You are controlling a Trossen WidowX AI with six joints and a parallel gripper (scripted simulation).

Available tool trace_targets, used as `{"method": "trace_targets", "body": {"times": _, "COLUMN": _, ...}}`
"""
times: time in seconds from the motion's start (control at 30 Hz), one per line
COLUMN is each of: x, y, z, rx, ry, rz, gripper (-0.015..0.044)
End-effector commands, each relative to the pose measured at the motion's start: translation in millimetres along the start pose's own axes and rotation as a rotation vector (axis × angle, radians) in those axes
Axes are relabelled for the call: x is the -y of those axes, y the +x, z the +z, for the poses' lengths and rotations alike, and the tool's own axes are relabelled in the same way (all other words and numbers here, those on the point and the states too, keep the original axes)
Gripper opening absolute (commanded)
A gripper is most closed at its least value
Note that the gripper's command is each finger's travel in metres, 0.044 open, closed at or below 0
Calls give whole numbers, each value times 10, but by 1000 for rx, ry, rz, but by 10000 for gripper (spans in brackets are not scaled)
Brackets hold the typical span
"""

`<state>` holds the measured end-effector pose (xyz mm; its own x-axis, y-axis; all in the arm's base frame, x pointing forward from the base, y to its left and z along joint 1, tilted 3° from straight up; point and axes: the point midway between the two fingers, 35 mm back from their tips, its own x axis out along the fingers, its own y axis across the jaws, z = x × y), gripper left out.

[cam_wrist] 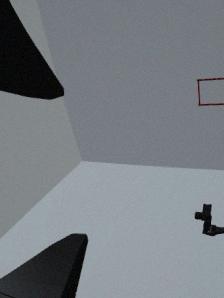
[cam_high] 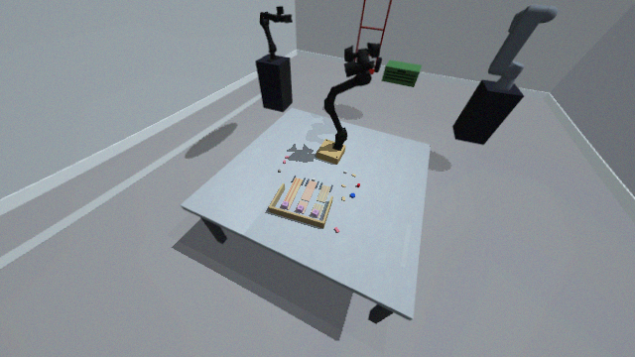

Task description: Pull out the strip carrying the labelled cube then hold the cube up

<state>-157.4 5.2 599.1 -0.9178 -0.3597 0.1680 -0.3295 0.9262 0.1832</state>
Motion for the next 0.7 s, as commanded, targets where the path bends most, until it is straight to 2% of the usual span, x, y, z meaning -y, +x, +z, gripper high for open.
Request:
{"method": "trace_targets", "body": {"times": 0.0, "x": -4, "y": -1, "z": -2, "rx": -2, "ry": 4, "rz": 2, "gripper": 400}}
{"method": "trace_targets", "body": {"times": 0.2, "x": -165, "y": -61, "z": -42, "rx": -51, "ry": 132, "rz": 72, "gripper": 400}}
{"method": "trace_targets", "body": {"times": 0.33, "x": -470, "y": -210, "z": -41, "rx": -129, "ry": 296, "rz": 190, "gripper": 400}}
{"method": "trace_targets", "body": {"times": 0.67, "x": -1263, "y": -1020, "z": 13, "rx": -487, "ry": 698, "rz": 537, "gripper": 400}}
